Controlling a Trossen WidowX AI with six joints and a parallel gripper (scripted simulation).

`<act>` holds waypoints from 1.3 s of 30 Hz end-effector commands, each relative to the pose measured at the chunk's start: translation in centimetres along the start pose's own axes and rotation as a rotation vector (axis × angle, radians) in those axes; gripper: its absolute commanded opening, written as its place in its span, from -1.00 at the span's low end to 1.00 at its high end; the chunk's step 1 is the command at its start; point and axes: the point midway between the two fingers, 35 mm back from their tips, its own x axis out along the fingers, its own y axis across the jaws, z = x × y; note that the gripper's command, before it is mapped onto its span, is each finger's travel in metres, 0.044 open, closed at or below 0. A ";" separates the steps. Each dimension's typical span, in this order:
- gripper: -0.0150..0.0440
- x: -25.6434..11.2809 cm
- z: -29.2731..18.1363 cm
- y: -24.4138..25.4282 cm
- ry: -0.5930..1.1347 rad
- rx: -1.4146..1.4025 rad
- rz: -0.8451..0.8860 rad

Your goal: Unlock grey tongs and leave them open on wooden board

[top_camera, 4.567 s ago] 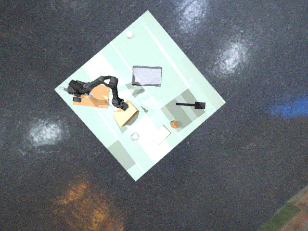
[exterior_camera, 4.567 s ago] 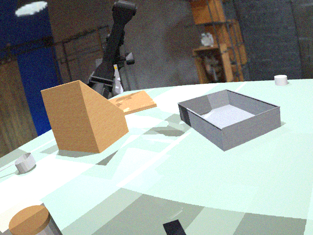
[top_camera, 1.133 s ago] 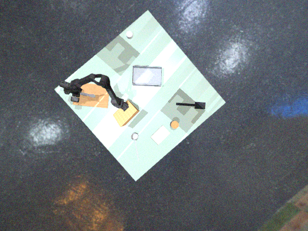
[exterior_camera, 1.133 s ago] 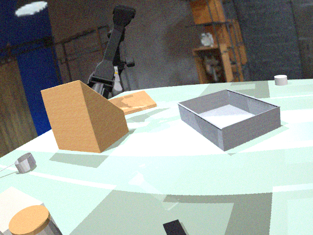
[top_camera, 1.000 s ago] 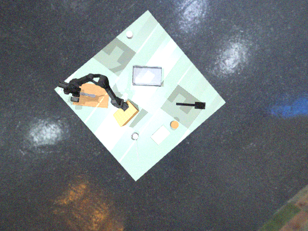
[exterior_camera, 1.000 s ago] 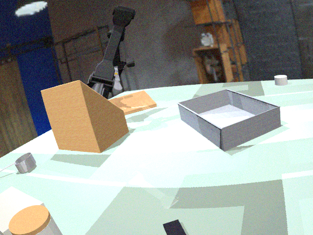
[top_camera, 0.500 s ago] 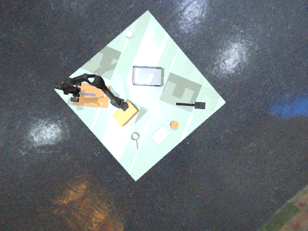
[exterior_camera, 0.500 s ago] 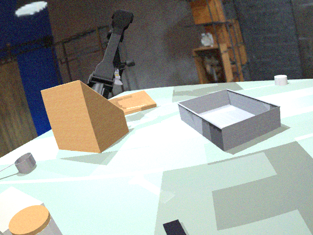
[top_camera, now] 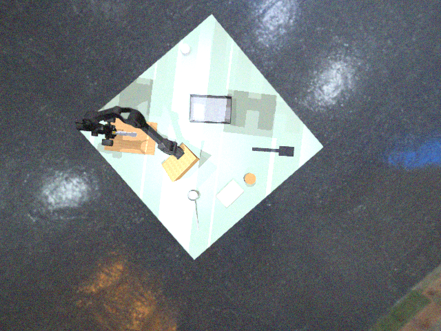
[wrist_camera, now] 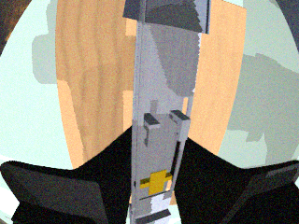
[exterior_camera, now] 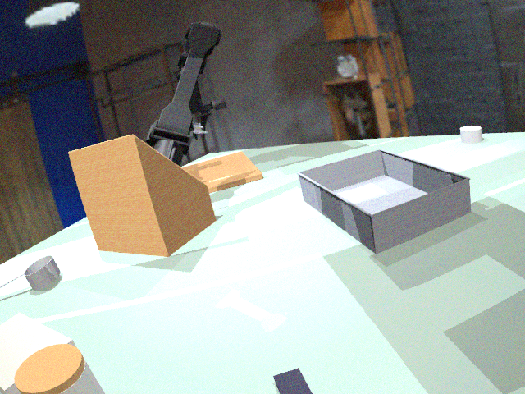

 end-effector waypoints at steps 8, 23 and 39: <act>-1.00 0.1 0.2 -0.1 0.006 0.003 -0.009; -1.00 2.5 0.3 -0.1 0.006 0.003 -0.009; -1.00 5.1 0.2 -0.1 0.005 0.002 -0.011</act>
